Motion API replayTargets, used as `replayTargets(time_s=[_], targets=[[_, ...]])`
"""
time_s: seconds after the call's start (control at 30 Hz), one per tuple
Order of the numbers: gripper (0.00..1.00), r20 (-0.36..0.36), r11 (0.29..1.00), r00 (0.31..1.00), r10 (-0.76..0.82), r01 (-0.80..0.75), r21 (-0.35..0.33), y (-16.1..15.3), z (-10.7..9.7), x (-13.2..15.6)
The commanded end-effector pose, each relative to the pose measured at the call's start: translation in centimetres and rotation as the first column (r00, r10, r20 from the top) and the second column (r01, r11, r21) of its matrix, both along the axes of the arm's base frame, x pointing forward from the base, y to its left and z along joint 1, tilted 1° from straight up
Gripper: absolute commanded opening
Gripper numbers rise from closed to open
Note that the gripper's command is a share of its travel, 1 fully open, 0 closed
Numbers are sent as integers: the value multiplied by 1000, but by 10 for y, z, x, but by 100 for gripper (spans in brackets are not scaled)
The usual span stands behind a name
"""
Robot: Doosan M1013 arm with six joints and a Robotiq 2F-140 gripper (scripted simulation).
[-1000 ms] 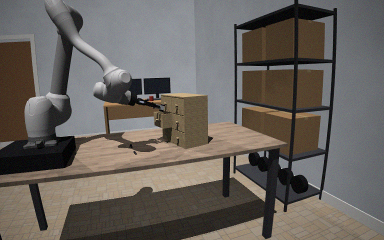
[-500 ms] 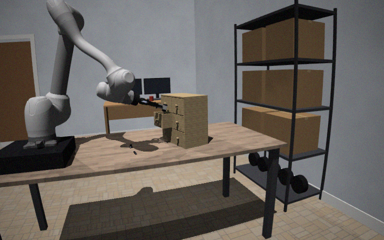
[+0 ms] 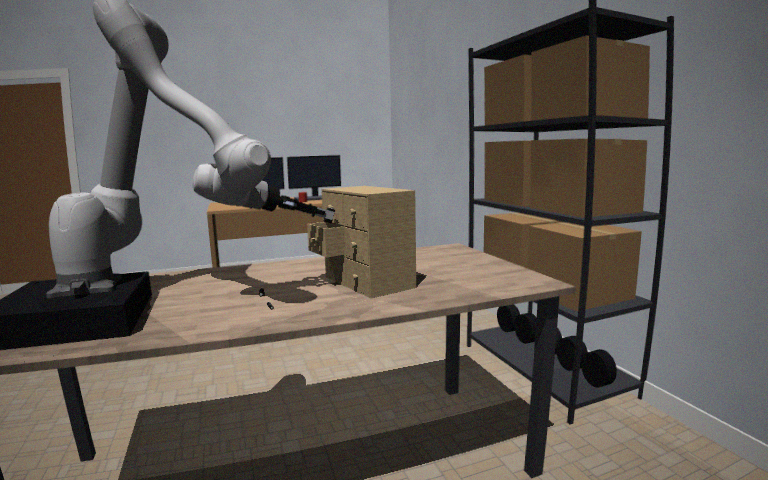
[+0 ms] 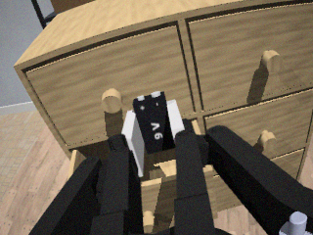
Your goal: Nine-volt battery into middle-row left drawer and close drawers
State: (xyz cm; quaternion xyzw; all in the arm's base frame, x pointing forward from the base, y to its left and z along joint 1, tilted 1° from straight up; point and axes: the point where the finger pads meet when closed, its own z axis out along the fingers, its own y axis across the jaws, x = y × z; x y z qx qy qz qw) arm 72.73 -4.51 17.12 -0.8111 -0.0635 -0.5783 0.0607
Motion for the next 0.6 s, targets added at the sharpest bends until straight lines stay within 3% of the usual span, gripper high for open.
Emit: replayTargets(time_s=[0.0,0.17,0.57], targets=[[14,-3,1000,1000,1,-1,-6,0,-2,2],[14,-3,1000,1000,1,-1,-6,0,-2,2],[26,-3,1000,1000,1,-1,-6,0,-2,2]])
